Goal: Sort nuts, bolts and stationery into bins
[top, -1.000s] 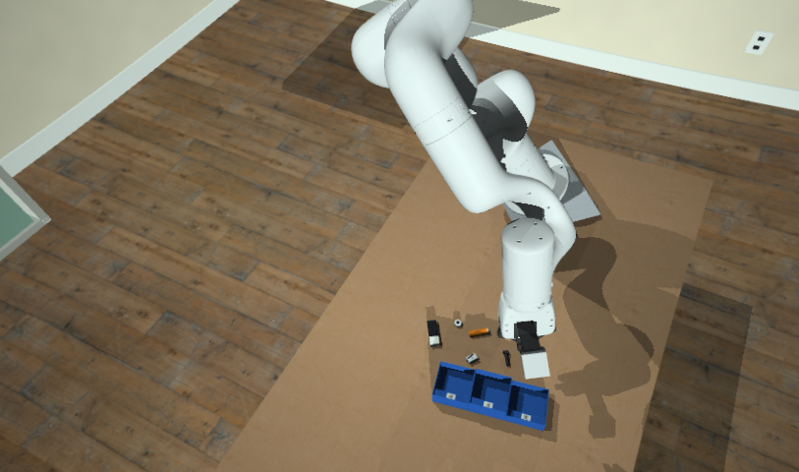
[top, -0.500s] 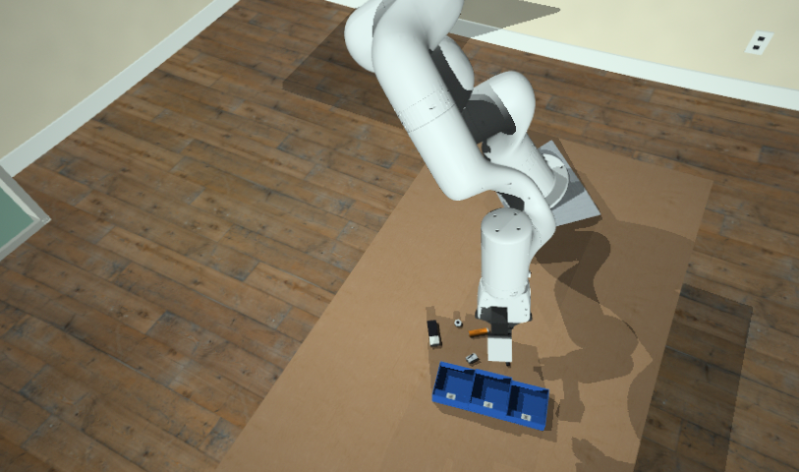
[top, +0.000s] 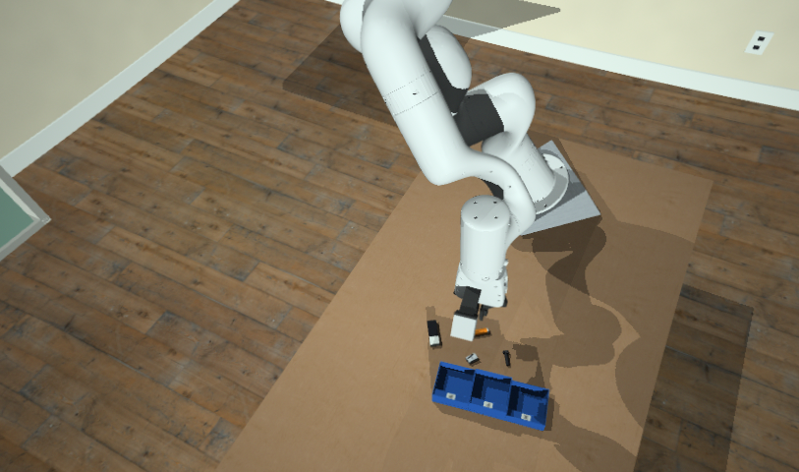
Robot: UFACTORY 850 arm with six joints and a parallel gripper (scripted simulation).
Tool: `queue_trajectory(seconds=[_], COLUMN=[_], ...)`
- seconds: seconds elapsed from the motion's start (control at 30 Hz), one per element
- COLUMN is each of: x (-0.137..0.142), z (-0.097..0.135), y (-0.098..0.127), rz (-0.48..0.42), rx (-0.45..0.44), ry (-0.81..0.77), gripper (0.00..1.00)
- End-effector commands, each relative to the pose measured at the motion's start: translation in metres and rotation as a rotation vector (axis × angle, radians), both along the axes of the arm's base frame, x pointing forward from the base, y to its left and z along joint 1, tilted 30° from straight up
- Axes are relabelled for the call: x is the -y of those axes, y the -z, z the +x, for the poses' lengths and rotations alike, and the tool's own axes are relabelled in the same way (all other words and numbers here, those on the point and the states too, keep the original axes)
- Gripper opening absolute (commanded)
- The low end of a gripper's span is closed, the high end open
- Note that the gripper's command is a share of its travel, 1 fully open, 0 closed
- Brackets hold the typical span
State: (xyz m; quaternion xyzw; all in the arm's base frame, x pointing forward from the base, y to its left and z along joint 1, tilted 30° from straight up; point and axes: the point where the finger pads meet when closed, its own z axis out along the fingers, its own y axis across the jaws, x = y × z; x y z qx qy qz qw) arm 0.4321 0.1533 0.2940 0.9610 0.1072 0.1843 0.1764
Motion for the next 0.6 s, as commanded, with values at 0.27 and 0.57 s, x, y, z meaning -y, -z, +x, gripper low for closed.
queue_trajectory(seconds=[0.27,0.57], x=[0.044,0.044], z=[-0.020,-0.020], y=[-0.006,-0.006], rz=[0.022,0.022], rx=[0.033,0.033], ry=[0.156,0.156], gripper=[0.07,0.07])
